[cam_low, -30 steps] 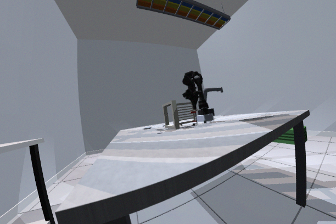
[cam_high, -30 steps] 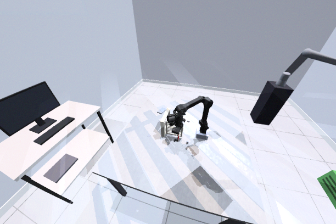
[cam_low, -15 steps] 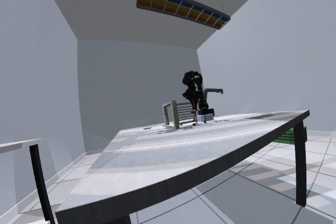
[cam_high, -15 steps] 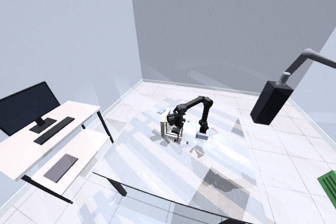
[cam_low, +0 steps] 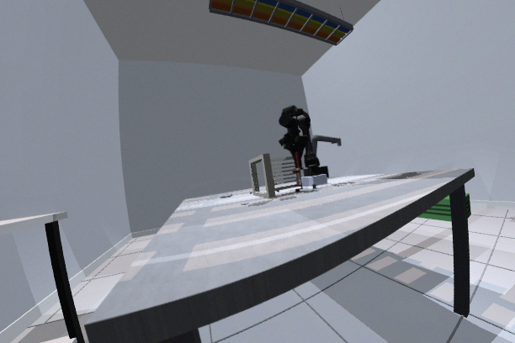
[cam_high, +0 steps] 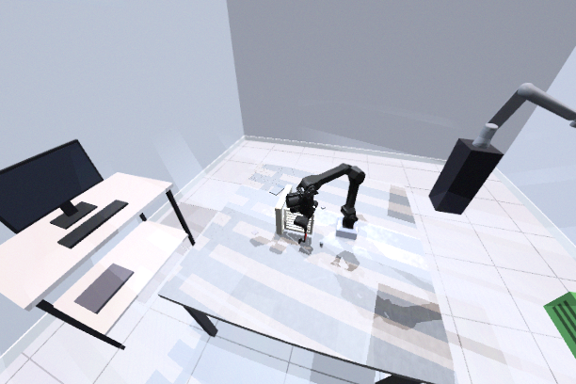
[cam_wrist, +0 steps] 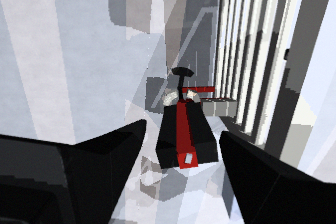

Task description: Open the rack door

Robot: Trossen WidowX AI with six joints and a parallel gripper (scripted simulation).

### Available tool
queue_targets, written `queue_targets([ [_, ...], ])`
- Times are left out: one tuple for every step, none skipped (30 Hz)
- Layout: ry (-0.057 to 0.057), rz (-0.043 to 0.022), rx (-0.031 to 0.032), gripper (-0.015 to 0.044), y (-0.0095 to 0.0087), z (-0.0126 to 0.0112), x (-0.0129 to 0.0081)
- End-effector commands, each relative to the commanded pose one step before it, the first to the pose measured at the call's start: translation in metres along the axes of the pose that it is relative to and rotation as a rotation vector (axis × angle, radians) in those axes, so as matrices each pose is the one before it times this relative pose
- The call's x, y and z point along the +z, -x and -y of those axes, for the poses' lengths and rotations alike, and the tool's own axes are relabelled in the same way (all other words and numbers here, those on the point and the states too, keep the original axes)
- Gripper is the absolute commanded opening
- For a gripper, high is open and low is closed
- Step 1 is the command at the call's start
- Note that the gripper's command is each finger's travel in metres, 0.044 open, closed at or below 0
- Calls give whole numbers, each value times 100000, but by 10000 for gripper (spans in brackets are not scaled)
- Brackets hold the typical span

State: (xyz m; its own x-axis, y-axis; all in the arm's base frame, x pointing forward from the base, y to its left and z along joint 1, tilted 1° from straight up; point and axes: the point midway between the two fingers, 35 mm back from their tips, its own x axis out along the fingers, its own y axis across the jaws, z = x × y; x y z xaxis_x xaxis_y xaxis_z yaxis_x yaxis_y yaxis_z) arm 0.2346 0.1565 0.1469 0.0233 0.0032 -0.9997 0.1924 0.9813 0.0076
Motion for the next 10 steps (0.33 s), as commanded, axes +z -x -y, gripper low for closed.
queue_targets([
  [-215, 82, 173, 282, 637, -59, 45],
  [-4, -5, -7, 282, 118, -4, 3],
  [-4, -5, -7, 282, 118, -3, 3],
  [-4, -5, -7, 282, 118, -3, 2],
  [-4, -5, -7, 282, 118, -2, 2],
  [-4, -5, -7, 282, 118, -2, 2],
  [-4, -5, -7, 282, 118, -1, 1],
  [-4, -5, -7, 282, 118, -1, 1],
  [-4, -5, -7, 282, 118, -1, 0],
  [-4, -5, -7, 282, 118, 0, 0],
])
